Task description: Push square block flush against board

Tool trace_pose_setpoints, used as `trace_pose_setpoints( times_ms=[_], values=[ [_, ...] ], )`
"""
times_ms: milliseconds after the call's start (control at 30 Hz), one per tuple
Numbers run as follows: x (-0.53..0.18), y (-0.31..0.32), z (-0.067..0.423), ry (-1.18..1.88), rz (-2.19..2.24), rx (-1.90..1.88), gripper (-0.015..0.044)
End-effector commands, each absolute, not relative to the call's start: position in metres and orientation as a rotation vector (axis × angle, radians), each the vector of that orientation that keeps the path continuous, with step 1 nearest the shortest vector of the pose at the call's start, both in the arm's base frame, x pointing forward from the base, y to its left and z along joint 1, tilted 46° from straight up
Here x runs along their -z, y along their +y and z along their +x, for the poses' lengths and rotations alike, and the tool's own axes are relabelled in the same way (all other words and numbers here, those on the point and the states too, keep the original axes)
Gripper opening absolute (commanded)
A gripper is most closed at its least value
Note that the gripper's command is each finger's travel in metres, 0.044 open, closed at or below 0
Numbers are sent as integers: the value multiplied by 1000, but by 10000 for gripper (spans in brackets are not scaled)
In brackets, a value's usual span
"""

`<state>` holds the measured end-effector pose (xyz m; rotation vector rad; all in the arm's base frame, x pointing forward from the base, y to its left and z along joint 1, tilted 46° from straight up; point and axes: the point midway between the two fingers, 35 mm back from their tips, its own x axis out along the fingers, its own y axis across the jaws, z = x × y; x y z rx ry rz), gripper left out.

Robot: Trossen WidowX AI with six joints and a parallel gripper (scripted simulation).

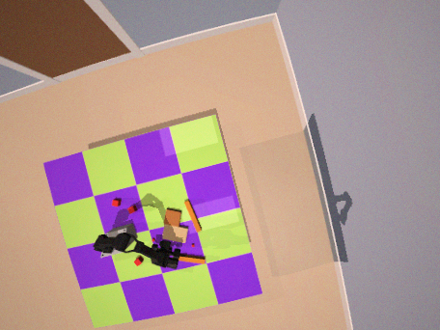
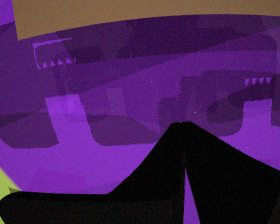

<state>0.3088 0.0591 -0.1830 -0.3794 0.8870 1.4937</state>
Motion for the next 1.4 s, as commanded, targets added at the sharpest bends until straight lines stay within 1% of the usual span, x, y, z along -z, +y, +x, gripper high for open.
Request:
trace_pose_setpoints(
  times_ms=[0, 67, 200, 400, 867, 1367],
  values=[
    [188, 53, 309, 883, -387, -1494, 0],
    [183, 55, 309, 887, -380, -1493, 0],
    [148, 20, 316, 885, -389, -1493, 0],
    [146, 18, 317, 885, -390, -1493, 0],
    [109, 54, 327, 1176, -76, -1236, 0],
    [63, 100, 325, 1463, 308, -898, 0]
  ],
)
